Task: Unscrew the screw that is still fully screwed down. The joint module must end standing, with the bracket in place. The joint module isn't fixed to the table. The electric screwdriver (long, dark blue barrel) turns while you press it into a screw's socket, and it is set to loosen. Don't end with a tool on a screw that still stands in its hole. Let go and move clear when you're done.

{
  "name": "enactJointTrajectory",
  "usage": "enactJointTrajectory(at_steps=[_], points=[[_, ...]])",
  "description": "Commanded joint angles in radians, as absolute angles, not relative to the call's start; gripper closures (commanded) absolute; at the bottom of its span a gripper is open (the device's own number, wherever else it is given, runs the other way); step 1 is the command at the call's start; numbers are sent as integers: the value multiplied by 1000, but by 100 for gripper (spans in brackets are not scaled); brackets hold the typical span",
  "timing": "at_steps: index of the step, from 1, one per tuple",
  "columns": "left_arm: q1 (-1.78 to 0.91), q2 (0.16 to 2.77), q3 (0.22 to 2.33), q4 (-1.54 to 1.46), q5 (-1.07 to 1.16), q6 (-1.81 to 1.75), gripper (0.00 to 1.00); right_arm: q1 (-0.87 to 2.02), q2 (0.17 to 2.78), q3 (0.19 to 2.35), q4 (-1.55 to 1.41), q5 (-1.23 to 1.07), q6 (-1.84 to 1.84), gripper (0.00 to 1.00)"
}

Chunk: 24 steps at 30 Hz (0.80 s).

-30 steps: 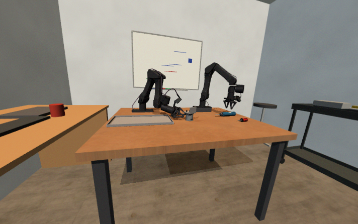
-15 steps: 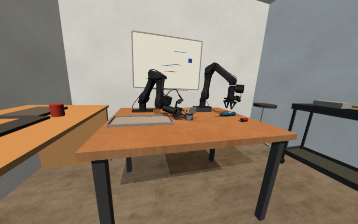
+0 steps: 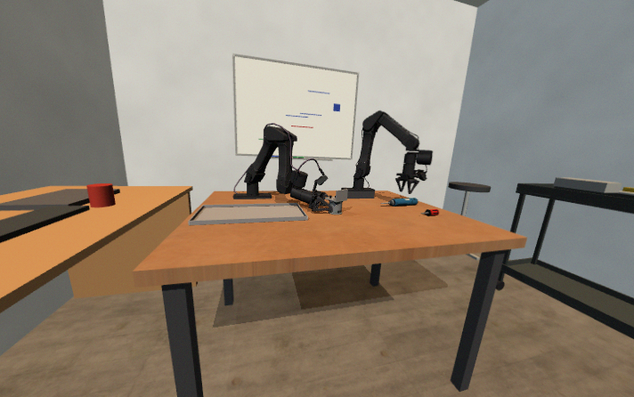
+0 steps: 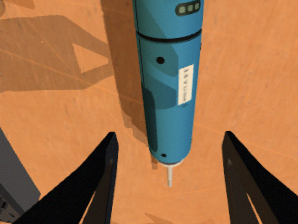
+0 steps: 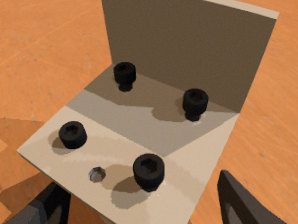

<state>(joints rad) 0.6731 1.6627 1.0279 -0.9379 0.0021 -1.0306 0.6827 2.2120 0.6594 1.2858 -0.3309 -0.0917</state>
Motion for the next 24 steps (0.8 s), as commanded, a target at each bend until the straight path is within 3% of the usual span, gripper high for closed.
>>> enactJointTrajectory(at_steps=[1, 24], points=[[663, 1632, 1058, -920, 3, -1036, 35, 688, 2229, 684, 1261, -325, -85, 14], [663, 1632, 1058, -920, 3, -1036, 35, 703, 2263, 735, 1235, -313, -81, 14]])
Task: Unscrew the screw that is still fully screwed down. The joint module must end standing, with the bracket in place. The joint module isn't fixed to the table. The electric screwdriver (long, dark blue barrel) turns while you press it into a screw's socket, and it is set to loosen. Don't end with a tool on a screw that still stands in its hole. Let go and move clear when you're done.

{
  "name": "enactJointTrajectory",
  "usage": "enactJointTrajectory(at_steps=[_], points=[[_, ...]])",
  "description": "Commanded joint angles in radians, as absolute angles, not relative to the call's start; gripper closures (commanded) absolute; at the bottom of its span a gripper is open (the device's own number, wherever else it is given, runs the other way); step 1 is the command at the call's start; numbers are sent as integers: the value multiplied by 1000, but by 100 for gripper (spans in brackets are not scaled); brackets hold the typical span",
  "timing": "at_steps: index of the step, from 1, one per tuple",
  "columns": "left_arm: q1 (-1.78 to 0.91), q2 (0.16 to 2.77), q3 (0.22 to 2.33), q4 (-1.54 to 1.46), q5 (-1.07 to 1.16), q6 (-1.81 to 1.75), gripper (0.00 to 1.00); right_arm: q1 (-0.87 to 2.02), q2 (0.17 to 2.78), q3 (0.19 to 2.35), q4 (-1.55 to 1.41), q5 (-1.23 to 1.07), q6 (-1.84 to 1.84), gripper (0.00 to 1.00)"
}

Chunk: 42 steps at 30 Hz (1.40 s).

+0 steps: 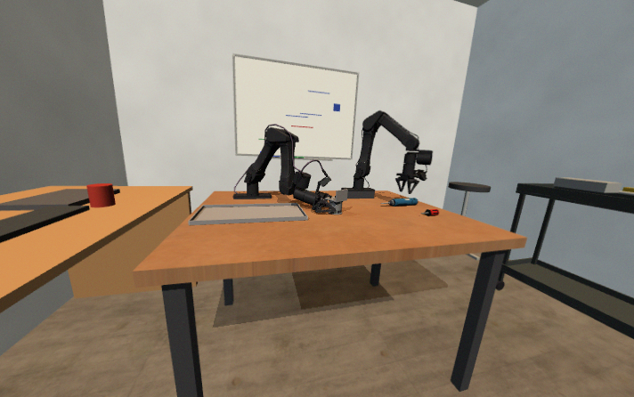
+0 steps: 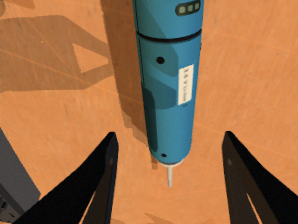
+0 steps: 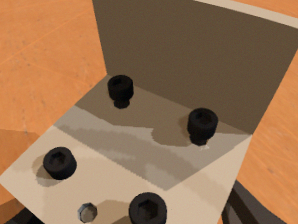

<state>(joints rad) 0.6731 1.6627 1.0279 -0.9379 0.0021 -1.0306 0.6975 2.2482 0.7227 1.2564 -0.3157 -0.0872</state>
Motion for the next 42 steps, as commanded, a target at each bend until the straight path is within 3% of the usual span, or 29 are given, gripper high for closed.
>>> enactJointTrajectory(at_steps=[1, 42], points=[[663, 1632, 1058, -920, 3, -1036, 35, 703, 2263, 735, 1235, -313, -81, 14], [663, 1632, 1058, -920, 3, -1036, 35, 711, 2260, 716, 1231, -311, -82, 14]])
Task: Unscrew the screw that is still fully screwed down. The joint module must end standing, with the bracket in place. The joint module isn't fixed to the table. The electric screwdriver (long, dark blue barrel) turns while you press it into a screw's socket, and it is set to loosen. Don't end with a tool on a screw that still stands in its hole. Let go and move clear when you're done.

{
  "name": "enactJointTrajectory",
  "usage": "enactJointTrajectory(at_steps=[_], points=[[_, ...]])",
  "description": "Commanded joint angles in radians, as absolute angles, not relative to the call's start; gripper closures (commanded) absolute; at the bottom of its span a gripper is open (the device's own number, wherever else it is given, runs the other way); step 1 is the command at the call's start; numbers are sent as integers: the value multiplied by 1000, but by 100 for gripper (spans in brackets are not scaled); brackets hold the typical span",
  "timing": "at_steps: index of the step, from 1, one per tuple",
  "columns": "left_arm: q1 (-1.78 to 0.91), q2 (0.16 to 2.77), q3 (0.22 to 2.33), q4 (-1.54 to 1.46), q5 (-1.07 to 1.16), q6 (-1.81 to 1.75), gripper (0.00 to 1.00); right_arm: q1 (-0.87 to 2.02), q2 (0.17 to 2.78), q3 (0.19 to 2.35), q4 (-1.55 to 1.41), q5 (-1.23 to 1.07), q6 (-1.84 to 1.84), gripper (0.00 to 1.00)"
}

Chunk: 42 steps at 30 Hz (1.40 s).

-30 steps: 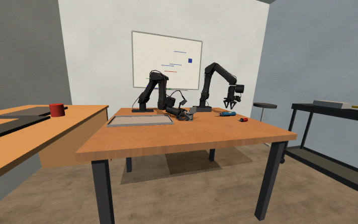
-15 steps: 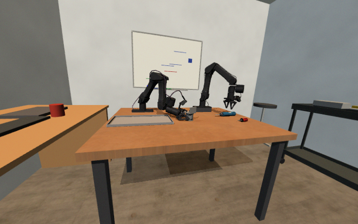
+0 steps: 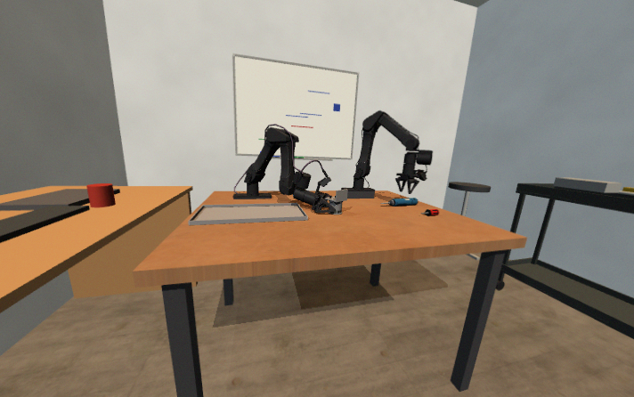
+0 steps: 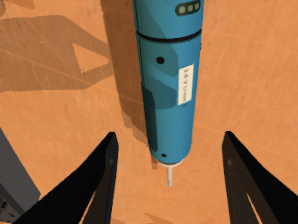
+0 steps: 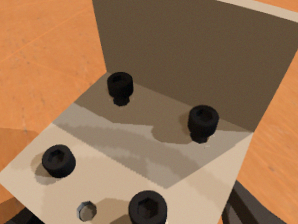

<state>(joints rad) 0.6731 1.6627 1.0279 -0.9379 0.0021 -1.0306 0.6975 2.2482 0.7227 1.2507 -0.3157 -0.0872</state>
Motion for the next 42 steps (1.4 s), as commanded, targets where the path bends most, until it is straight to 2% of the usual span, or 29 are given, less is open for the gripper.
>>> enactJointTrajectory(at_steps=[1, 22, 23, 39, 40, 42], points=[[663, 1632, 1058, -920, 3, -1036, 35, 711, 2260, 716, 1231, -311, -82, 14], [663, 1632, 1058, -920, 3, -1036, 35, 707, 2259, 706, 1230, -311, -83, 14], [663, 1632, 1058, -920, 3, -1036, 35, 707, 2259, 706, 1230, -311, -83, 26], [663, 1632, 1058, -920, 3, -1036, 35, 707, 2259, 706, 1230, -311, -83, 26], [663, 1632, 1058, -920, 3, -1036, 35, 707, 2259, 706, 1230, -311, -83, 37], [663, 1632, 1058, -920, 3, -1036, 35, 707, 2259, 706, 1230, -311, -83, 37]])
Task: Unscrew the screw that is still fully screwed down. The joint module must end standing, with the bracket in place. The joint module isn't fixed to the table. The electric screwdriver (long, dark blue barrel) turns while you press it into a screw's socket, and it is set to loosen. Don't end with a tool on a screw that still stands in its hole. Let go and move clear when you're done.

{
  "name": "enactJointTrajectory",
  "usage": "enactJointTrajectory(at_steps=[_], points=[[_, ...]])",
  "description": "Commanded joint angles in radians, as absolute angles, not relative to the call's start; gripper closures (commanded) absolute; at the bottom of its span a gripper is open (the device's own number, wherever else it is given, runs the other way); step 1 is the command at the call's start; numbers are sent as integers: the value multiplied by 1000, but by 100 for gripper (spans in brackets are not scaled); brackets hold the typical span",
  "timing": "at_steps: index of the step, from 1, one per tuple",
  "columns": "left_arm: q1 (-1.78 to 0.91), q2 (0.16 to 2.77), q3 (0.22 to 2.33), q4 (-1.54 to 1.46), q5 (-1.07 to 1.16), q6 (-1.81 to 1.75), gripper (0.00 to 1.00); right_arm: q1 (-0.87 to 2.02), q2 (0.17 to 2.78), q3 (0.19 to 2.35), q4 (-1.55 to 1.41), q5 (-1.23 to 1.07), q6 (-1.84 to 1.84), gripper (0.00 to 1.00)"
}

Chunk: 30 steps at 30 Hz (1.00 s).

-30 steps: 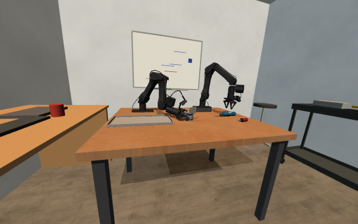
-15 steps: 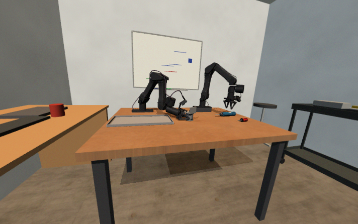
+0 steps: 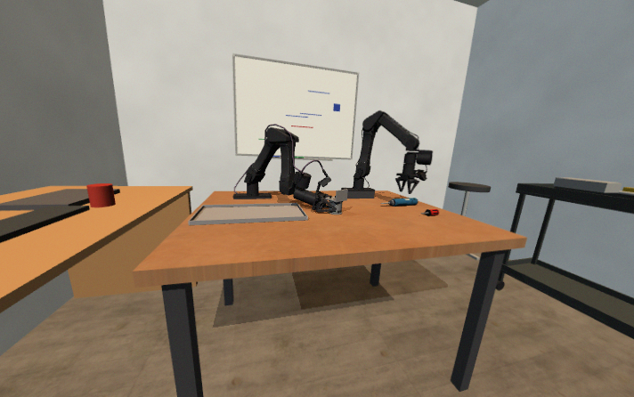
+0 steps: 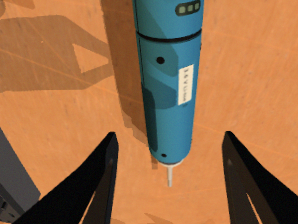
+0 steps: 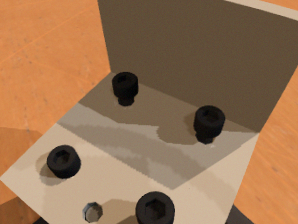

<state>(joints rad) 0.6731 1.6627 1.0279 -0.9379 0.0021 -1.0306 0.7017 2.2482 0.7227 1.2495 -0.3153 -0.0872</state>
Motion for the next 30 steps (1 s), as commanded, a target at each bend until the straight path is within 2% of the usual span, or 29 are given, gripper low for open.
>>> enactJointTrajectory(at_steps=[1, 30], points=[[663, 1632, 1058, -920, 3, -1036, 35, 707, 2259, 706, 1230, -311, -83, 37], [663, 1632, 1058, -920, 3, -1036, 35, 707, 2259, 706, 1230, -317, -83, 39]])
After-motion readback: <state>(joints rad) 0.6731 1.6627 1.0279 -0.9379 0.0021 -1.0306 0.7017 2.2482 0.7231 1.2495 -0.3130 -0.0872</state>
